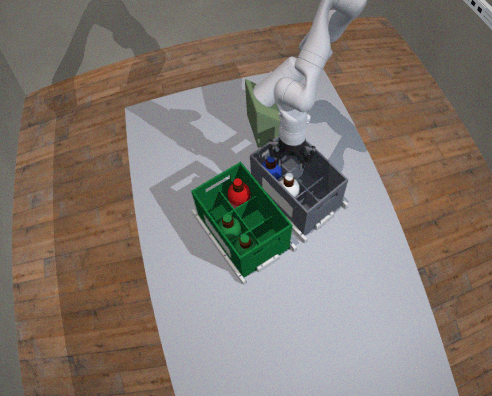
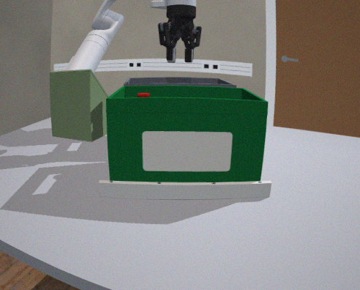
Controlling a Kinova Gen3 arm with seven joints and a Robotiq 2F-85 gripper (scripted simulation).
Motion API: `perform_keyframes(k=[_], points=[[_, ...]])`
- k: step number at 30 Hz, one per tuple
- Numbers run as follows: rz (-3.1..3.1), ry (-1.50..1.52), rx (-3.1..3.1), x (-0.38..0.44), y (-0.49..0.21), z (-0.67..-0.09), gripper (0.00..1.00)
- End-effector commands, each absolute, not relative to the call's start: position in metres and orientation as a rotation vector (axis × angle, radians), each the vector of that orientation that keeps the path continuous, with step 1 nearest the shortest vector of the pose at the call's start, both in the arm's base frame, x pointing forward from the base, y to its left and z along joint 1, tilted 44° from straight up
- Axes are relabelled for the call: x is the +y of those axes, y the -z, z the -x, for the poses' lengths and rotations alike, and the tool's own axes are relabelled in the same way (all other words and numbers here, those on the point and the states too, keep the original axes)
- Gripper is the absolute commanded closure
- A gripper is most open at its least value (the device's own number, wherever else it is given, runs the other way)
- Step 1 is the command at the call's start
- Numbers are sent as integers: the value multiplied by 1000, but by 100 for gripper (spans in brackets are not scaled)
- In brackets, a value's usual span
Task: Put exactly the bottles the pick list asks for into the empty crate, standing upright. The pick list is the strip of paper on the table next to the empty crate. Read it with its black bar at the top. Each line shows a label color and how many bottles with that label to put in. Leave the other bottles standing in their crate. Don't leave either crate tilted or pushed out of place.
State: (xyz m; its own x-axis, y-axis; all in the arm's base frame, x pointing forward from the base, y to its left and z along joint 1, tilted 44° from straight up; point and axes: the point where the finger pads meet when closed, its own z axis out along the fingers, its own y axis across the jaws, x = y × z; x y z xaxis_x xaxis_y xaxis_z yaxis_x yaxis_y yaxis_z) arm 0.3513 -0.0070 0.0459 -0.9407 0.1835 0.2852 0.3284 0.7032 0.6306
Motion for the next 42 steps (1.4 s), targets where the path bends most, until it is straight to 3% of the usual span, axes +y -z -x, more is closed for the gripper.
perform_keyframes(k=[1, 26, 42], points=[[413, 1060, -2712, -8, -46, -352, 33], [413, 1060, -2712, -8, -46, -352, 33], [413, 1060, -2712, -52, 0, -383, 33]])
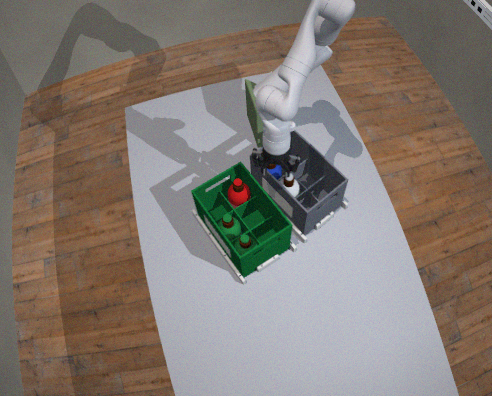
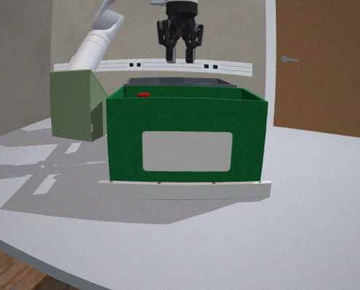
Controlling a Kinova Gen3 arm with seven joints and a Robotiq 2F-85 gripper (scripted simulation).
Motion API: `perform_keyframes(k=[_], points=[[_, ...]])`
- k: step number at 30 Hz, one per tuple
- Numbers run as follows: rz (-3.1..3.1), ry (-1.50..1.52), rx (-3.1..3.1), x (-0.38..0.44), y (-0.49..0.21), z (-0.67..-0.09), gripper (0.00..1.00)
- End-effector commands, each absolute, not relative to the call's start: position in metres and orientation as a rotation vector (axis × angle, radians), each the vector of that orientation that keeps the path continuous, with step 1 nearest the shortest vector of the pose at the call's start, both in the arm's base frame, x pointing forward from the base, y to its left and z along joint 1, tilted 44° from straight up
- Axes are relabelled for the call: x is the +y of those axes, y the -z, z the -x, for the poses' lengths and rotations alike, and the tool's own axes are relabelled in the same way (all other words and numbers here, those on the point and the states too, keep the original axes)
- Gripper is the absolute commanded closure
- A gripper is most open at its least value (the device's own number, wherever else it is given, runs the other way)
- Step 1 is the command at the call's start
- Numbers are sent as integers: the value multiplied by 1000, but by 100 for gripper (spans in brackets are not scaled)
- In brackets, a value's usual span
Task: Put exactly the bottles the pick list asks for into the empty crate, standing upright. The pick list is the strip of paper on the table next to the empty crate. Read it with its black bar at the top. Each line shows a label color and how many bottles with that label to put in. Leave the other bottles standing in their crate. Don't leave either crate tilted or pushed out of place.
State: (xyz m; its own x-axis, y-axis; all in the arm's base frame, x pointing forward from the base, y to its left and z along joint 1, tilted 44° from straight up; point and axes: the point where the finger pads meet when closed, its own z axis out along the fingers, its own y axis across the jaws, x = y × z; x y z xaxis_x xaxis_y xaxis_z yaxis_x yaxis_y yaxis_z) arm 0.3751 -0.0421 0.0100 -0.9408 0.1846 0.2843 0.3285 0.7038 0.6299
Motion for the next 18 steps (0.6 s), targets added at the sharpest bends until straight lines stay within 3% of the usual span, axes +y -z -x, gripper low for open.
perform_keyframes(k=[1, 18], points=[[413, 1060, -2712, -55, 3, -385, 33], [413, 1060, -2712, -101, 50, -420, 33]])
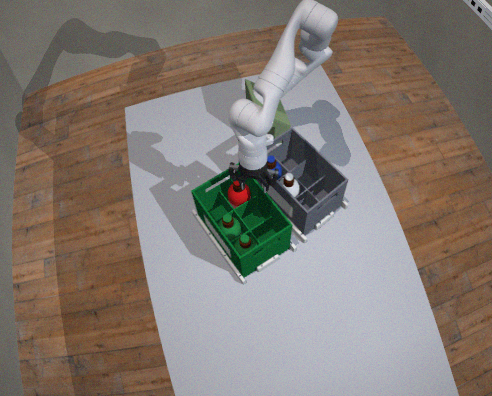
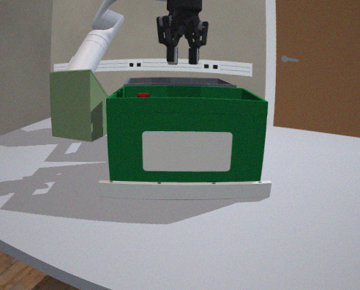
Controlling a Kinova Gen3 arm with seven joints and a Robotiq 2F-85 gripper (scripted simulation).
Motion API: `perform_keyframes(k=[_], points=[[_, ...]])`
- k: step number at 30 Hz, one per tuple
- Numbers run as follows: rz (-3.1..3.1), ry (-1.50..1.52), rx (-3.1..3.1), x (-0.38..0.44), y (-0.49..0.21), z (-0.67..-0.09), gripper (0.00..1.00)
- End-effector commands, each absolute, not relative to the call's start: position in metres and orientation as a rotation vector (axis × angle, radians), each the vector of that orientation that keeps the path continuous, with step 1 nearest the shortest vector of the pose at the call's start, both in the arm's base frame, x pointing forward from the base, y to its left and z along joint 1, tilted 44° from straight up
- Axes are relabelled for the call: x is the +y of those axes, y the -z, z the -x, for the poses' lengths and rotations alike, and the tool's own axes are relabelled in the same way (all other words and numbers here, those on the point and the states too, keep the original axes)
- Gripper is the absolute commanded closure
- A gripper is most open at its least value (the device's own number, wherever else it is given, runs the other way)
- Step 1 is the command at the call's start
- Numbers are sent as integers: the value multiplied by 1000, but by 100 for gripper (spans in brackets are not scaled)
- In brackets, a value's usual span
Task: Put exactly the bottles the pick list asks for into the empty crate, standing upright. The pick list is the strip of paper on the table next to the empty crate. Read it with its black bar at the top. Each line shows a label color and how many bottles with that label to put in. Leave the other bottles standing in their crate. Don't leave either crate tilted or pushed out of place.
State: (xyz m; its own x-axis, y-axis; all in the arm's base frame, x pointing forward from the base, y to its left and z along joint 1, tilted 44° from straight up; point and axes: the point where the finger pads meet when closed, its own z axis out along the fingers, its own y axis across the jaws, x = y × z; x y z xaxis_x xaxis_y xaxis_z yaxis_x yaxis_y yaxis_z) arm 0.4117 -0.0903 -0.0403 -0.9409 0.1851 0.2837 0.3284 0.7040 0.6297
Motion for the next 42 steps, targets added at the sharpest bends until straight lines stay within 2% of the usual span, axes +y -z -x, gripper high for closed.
perform_keyframes(k=[1, 19, 42], points=[[413, 1060, -2712, -104, 54, -423, 33], [413, 1060, -2713, -152, 103, -459, 33], [413, 1060, -2713, -144, 111, -458, 33]])
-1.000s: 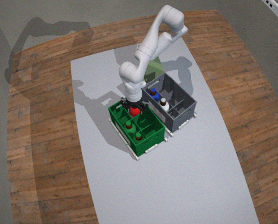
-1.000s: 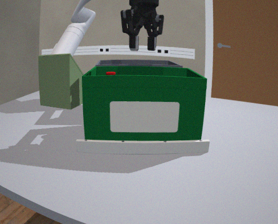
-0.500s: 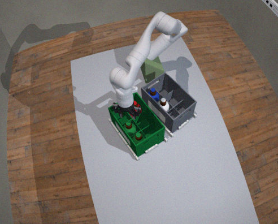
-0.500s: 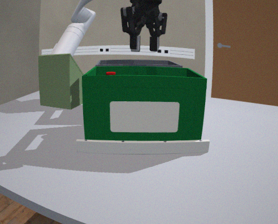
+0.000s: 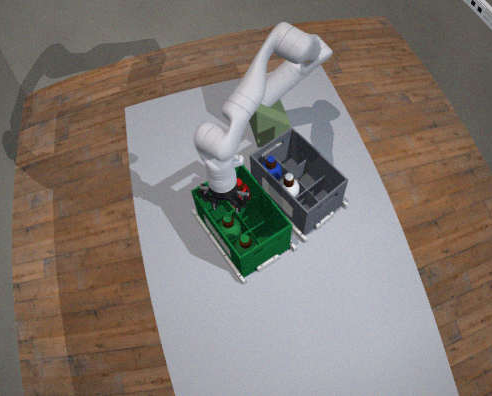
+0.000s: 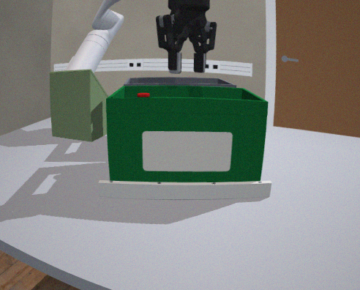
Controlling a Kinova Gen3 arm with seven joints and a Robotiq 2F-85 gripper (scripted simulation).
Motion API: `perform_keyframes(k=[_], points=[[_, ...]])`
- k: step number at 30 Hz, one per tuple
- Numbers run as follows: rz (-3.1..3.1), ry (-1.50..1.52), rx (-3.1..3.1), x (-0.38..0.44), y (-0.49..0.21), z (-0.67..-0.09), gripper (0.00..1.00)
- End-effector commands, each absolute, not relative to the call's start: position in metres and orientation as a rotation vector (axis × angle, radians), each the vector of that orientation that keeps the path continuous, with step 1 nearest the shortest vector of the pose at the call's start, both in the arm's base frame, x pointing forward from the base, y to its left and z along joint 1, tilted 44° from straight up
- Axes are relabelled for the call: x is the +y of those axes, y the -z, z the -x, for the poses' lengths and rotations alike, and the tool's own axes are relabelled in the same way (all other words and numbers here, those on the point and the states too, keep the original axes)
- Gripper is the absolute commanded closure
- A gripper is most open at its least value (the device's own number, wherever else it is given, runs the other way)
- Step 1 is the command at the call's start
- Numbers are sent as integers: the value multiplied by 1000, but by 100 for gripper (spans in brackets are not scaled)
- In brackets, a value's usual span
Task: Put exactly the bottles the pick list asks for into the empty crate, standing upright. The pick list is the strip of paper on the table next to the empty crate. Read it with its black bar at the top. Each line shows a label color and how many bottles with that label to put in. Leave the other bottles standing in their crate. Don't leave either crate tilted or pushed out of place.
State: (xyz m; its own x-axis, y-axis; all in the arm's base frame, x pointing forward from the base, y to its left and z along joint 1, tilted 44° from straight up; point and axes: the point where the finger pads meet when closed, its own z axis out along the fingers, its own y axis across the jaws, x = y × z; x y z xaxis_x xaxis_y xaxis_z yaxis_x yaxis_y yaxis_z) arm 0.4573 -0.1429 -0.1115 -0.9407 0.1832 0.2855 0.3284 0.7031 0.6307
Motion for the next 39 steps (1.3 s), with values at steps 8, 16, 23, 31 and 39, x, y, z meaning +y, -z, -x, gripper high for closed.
perform_keyframes(k=[8, 16, 23, 31, 39], points=[[413, 1060, -2713, -136, 119, -457, 33], [413, 1060, -2713, -130, 126, -456, 33], [413, 1060, -2713, -124, 132, -456, 33], [413, 1060, -2713, -117, 139, -455, 33], [413, 1060, -2713, -112, 145, -454, 33]])
